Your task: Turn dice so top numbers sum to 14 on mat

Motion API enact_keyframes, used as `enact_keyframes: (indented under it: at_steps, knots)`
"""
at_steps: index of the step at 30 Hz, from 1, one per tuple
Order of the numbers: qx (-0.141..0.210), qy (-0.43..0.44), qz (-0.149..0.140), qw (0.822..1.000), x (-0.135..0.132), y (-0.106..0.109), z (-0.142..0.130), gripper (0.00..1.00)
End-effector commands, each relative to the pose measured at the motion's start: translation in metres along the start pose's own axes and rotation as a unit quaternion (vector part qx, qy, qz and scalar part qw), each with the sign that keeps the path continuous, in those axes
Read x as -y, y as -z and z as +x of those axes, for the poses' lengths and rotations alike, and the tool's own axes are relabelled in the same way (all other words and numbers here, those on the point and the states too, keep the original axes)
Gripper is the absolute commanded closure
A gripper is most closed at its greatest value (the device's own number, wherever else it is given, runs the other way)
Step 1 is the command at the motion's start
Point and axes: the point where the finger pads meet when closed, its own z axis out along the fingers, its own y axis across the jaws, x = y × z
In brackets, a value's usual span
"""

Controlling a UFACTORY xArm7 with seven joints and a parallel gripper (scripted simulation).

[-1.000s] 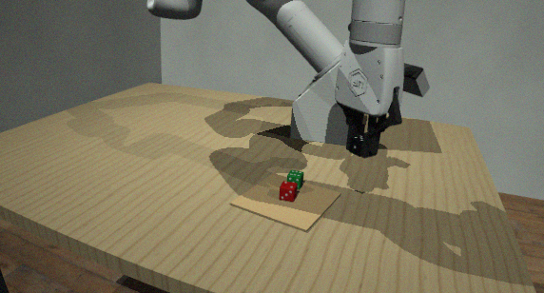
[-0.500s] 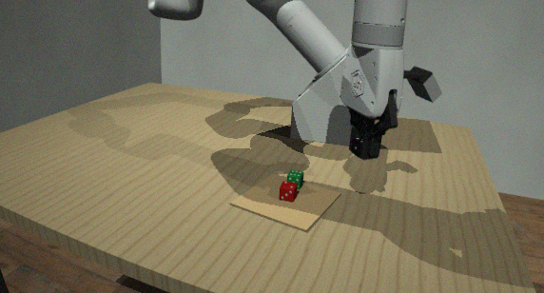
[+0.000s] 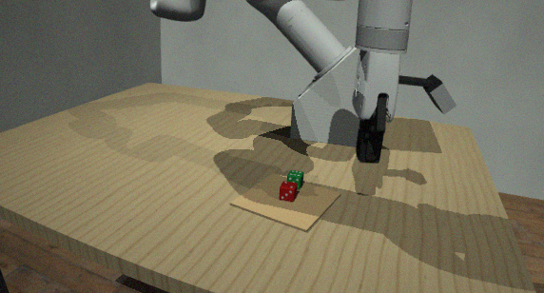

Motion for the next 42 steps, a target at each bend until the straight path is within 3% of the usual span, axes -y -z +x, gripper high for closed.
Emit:
enact_keyframes:
  at_steps: [1,12,15,16,20,29,30,33,35,37,42]
  knots:
    - [0.0,-0.087,-0.003,0.996,-0.003,0.001,0.003,0.79]
    - [0.0,-0.241,-0.003,0.971,-0.008,-0.001,0.006,0.79]
    - [0.0,-0.249,-0.003,0.968,-0.008,-0.001,0.006,0.79]
    - [0.0,-0.293,-0.003,0.956,-0.01,-0.001,0.007,0.79]
    - [-0.001,-0.335,-0.003,0.942,-0.011,-0.002,0.007,0.79]
    - [-0.001,-0.451,-0.005,0.893,-0.016,-0.003,0.009,0.79]
    - [-0.002,-0.476,-0.005,0.88,-0.017,-0.003,0.01,0.79]
    - [-0.002,-0.485,-0.005,0.875,-0.017,-0.003,0.01,0.79]
    - [-0.002,-0.531,-0.006,0.847,-0.02,-0.003,0.01,0.79]
    - [-0.003,-0.544,-0.007,0.839,-0.02,-0.003,0.011,0.79]
    - [-0.004,-0.611,-0.009,0.792,-0.024,-0.003,0.011,0.79]
